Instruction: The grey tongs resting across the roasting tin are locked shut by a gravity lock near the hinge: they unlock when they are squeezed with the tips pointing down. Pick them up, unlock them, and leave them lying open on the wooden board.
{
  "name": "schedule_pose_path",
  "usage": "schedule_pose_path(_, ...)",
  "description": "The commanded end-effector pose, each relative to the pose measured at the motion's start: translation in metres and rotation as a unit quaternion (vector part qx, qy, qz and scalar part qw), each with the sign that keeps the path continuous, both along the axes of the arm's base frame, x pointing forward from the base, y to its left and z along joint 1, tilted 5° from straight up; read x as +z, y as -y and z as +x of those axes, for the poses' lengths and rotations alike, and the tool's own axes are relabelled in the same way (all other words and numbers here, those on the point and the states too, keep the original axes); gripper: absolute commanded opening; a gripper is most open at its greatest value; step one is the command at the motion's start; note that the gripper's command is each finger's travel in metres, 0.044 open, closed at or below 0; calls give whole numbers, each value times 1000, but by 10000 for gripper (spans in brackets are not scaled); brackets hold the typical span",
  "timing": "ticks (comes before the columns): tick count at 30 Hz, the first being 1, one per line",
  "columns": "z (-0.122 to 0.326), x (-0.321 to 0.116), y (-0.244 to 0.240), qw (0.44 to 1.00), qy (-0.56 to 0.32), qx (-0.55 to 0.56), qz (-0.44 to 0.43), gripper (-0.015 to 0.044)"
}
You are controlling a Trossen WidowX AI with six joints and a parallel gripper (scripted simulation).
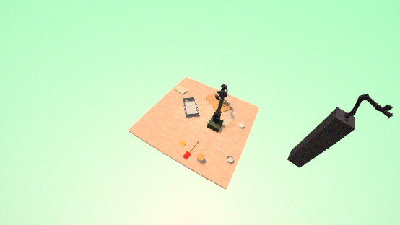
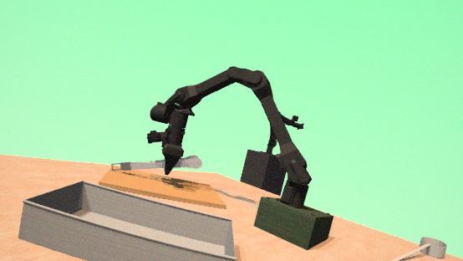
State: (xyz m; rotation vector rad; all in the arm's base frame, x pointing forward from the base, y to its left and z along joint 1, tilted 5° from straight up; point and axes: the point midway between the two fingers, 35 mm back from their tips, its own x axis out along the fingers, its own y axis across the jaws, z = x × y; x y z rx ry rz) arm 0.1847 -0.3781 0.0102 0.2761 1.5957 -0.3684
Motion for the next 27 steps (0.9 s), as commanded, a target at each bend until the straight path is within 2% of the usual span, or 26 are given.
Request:
schedule_pose_path(1,0,0,0,1000,0,0,0,375)
schedule_pose_path(4,0,0,0,1000,0,0,0,440)
schedule_pose_path(10,20,13,-27,1000,3,-2,0,440)
schedule_pose_path(18,63,51,-139,1000,3,3,5,440)
schedule_pose_path(24,63,52,-142,1000,3,3,5,440)
schedule_pose_path(27,65,67,-142,1000,4,6,5,440)
